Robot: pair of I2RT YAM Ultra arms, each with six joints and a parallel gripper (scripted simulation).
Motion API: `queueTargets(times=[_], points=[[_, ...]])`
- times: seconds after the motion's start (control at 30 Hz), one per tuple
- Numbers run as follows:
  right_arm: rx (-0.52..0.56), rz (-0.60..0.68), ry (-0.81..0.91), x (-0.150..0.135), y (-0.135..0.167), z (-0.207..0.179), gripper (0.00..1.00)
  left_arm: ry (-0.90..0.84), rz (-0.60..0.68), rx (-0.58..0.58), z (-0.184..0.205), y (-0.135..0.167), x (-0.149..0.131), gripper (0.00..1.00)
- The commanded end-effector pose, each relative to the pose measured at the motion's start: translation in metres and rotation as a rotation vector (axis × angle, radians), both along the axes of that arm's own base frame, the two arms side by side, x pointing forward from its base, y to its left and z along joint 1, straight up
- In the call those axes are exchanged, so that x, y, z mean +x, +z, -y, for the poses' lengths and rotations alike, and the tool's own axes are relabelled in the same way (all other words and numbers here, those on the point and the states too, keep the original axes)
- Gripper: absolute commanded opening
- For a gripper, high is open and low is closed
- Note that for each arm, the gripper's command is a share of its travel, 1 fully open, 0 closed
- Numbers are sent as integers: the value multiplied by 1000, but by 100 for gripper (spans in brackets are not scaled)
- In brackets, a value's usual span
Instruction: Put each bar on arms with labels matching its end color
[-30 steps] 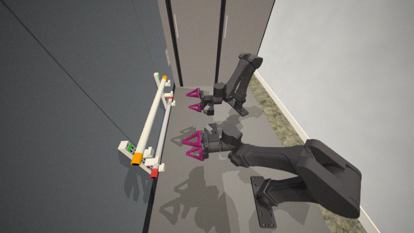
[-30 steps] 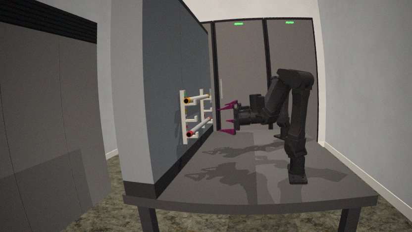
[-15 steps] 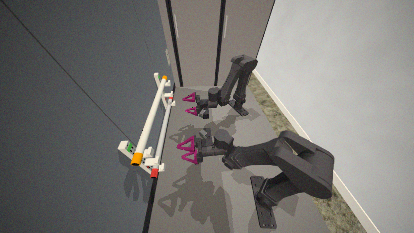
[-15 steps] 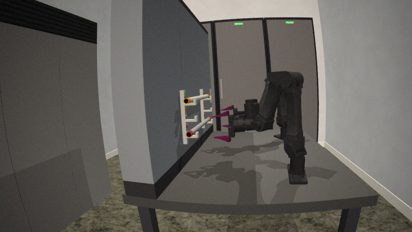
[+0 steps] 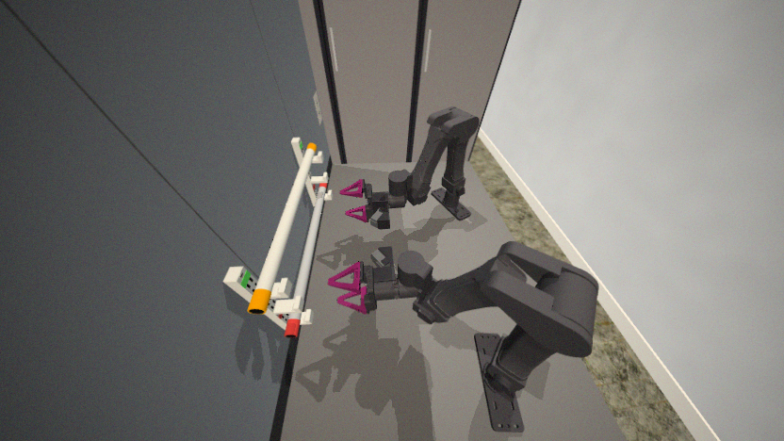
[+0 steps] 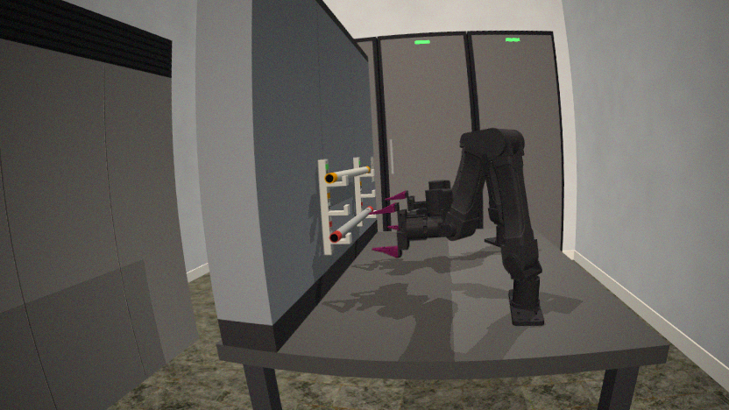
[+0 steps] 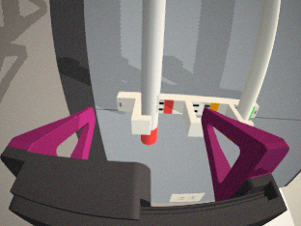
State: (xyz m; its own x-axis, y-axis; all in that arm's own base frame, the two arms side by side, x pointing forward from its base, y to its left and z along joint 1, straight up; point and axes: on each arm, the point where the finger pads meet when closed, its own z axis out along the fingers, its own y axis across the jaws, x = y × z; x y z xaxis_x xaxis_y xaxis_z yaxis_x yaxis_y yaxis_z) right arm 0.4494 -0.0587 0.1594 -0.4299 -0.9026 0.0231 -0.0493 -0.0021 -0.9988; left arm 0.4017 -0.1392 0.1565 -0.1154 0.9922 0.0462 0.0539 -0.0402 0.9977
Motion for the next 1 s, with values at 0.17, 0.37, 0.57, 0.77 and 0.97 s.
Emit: queueTargets(times=[0.17,0.37,0.57,0.77,0.97], points=[[2,49,-2,7,14,3,100,-1,54,-40,2,17,7,100],[2,49,-2,7,14,3,100,-1,54,-40,2,17,7,100],[2,49,-2,7,14,3,100,-1,54,-40,2,17,7,100],[2,49,-2,7,14,3,100,-1,54,-40,2,17,7,100],[2,49,-2,7,18,3,100,-1,54,-40,2,20,7,100]])
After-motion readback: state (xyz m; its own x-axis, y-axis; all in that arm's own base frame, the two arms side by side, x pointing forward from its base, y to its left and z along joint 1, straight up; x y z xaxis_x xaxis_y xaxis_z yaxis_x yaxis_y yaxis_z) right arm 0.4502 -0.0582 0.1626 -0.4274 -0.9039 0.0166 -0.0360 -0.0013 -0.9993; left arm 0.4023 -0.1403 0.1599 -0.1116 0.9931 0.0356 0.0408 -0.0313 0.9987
